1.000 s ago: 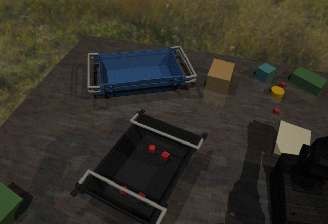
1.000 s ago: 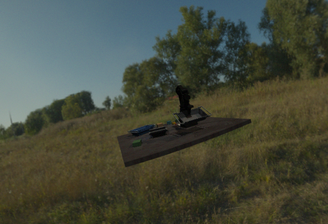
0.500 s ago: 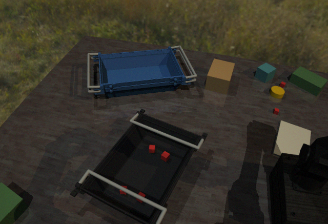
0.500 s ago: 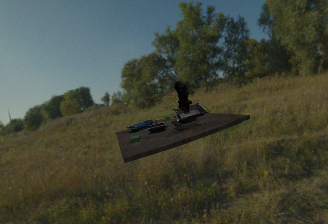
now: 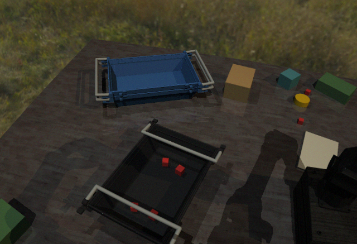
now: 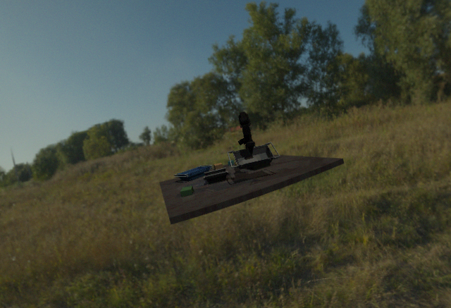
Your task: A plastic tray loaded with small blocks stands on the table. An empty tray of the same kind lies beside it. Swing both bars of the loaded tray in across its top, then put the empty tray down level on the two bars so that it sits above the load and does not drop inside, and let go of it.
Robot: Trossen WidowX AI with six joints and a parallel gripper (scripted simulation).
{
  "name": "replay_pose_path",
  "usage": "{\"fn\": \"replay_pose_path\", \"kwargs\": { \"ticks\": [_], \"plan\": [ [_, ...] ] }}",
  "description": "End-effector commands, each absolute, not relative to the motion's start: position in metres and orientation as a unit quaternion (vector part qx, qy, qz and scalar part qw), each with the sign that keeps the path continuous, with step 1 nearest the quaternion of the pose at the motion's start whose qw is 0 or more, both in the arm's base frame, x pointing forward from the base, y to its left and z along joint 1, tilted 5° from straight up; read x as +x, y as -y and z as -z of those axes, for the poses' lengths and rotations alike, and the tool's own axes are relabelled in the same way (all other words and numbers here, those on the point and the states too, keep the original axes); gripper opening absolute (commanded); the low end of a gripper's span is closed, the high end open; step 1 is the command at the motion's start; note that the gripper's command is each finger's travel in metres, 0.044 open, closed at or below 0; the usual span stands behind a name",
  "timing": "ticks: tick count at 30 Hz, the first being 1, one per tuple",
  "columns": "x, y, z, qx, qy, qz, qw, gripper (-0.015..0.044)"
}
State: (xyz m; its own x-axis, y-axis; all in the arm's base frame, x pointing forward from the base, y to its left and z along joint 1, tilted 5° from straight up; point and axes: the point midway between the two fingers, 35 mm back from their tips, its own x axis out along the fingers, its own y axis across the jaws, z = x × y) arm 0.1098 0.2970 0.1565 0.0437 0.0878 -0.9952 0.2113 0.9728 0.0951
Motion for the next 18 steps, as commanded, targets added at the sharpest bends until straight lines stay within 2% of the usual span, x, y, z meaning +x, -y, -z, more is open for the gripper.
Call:
{"fn": "replay_pose_path", "kwargs": {
  "ticks": [1,18],
  "plan": [
    [0.125,-0.294,-0.159,0.138,-0.688,0.062,0.709,0.0000],
    [0.180,-0.265,-0.157,0.227,-0.673,0.154,0.687,0.0000]
  ]
}}
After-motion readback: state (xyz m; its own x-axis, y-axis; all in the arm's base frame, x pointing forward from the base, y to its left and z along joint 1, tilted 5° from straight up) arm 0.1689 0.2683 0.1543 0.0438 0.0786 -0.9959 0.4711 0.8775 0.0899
